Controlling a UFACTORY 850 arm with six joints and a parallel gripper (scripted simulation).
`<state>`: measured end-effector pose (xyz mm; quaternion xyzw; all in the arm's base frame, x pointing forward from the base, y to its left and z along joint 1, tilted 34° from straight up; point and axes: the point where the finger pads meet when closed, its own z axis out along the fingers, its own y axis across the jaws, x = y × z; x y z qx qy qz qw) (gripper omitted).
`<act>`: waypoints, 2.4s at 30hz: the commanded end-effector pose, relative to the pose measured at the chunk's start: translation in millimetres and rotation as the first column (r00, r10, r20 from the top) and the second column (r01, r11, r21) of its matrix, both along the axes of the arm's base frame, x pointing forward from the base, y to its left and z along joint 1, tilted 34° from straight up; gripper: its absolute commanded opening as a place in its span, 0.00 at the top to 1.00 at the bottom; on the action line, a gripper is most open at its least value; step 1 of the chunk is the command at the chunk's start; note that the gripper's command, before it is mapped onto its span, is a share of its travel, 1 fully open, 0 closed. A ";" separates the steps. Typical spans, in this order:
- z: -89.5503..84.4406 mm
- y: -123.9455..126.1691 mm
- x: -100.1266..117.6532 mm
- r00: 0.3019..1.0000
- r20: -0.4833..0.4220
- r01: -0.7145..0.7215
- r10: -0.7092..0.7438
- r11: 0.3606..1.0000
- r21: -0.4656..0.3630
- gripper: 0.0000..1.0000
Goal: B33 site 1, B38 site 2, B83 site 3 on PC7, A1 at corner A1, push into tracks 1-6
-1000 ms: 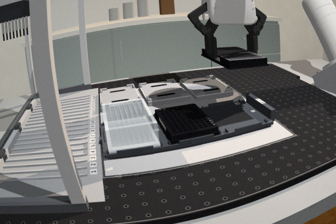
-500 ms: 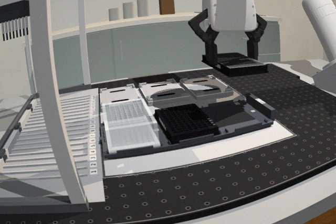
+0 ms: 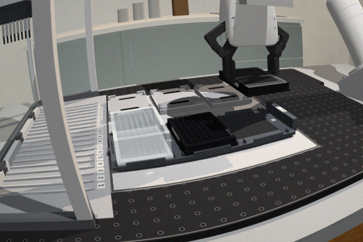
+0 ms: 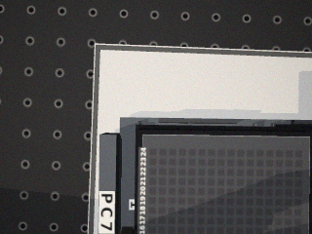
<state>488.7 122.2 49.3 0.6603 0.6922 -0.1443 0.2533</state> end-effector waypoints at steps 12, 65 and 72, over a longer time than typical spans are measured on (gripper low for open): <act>-16.5 -10.4 3.8 1.000 0.001 -0.001 0.001 1.000 0.001 1.00; -54.2 -34.7 11.1 1.000 0.001 -0.001 0.001 1.000 0.001 1.00; -58.1 -37.1 11.9 1.000 0.001 -0.001 0.001 1.000 0.000 1.00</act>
